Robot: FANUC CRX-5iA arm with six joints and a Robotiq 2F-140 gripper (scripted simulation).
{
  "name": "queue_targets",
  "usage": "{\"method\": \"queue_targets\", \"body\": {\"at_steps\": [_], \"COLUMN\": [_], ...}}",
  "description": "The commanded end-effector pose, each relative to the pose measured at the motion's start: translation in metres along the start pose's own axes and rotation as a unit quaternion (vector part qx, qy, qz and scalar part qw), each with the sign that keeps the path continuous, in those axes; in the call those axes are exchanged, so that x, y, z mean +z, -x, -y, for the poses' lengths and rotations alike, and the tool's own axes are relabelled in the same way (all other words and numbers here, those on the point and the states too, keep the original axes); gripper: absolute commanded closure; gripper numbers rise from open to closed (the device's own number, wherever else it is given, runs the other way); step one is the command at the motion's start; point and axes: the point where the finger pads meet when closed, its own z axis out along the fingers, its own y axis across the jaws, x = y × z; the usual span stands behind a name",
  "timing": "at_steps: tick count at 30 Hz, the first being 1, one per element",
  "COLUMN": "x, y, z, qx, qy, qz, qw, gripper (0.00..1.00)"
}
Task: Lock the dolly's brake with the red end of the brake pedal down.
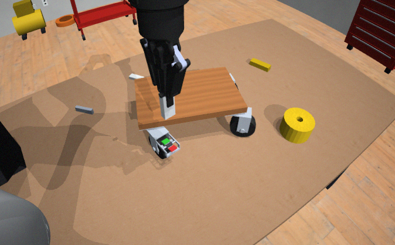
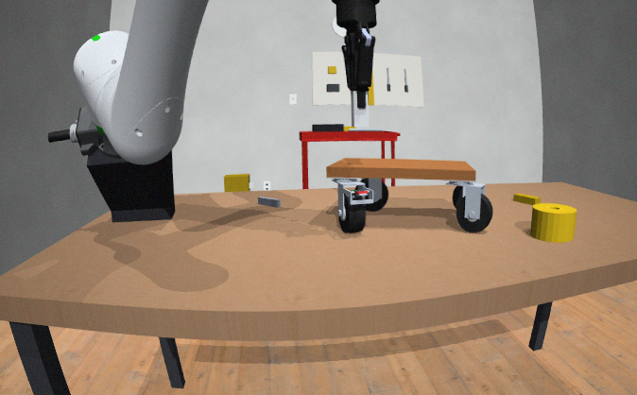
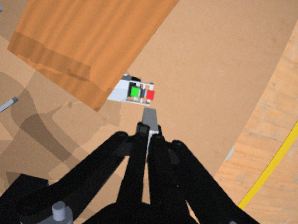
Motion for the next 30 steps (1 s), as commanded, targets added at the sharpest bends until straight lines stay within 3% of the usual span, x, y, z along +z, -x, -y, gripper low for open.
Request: {"method": "queue_targets", "body": {"at_steps": [1, 10, 17, 23, 25, 26, 30], "x": [-0.001, 0.0, 0.003, 0.009, 0.009, 0.01, 0.015], "y": [0.0, 0.0, 0.0, 0.0, 0.0, 0.0, 0.0], "z": [-0.002, -0.002, -0.002, -0.002, -0.002, -0.002, -0.002], "qx": [-0.001, -0.026, -0.163, -0.335, -0.335, -0.403, -0.48], "qy": [0.0, 0.0, 0.001, 0.003, 0.003, 0.003, 0.007], "qz": [-0.004, -0.004, -0.004, -0.005, -0.005, -0.005, -0.006], "qw": [1.0, 1.0, 0.987, 0.942, 0.942, 0.915, 0.877], "gripper": [1.0, 1.0, 1.0, 1.0, 1.0, 1.0, 1.0]}}
